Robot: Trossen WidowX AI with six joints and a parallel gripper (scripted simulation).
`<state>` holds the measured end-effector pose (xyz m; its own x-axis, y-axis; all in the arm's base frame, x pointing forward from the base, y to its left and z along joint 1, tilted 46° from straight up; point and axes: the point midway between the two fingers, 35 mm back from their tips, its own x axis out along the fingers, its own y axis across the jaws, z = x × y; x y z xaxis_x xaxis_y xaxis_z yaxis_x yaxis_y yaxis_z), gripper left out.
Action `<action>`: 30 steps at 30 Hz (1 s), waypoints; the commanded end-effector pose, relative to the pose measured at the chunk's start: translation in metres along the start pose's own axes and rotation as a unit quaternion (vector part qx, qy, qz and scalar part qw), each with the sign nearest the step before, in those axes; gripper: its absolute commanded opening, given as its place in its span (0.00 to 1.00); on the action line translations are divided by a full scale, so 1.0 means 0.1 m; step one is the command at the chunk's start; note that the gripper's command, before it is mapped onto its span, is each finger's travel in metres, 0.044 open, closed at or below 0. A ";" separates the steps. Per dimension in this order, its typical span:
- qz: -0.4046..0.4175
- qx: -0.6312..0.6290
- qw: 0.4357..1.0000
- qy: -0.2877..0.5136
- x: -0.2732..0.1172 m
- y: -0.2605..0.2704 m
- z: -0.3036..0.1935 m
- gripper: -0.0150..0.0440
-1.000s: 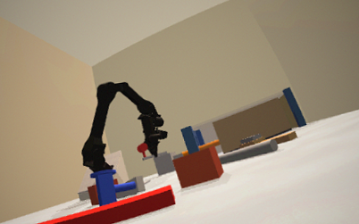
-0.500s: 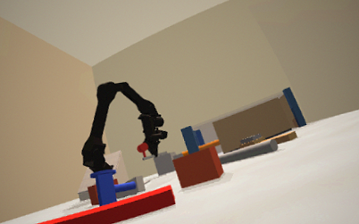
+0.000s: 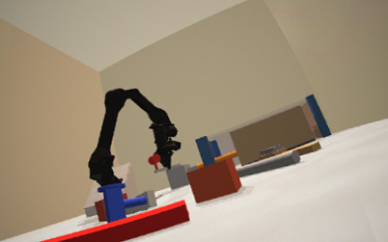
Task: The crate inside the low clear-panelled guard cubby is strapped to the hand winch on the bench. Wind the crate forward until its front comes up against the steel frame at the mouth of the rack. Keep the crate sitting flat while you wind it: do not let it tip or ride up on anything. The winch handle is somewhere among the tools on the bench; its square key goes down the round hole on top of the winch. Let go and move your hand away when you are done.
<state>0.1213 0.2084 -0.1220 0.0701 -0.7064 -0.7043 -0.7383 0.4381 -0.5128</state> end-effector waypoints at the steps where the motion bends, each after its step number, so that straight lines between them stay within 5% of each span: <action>1: 0.004 0.013 1.000 0.004 0.04 0.02 0.00 0.25; 22: 0.005 0.036 0.999 0.003 0.04 0.03 0.00 0.25; 30: 0.002 0.031 1.000 -0.002 0.00 0.02 0.00 0.61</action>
<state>0.1193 0.2105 -0.1232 0.0685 -0.7002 -0.7107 -0.6967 0.4763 -0.5364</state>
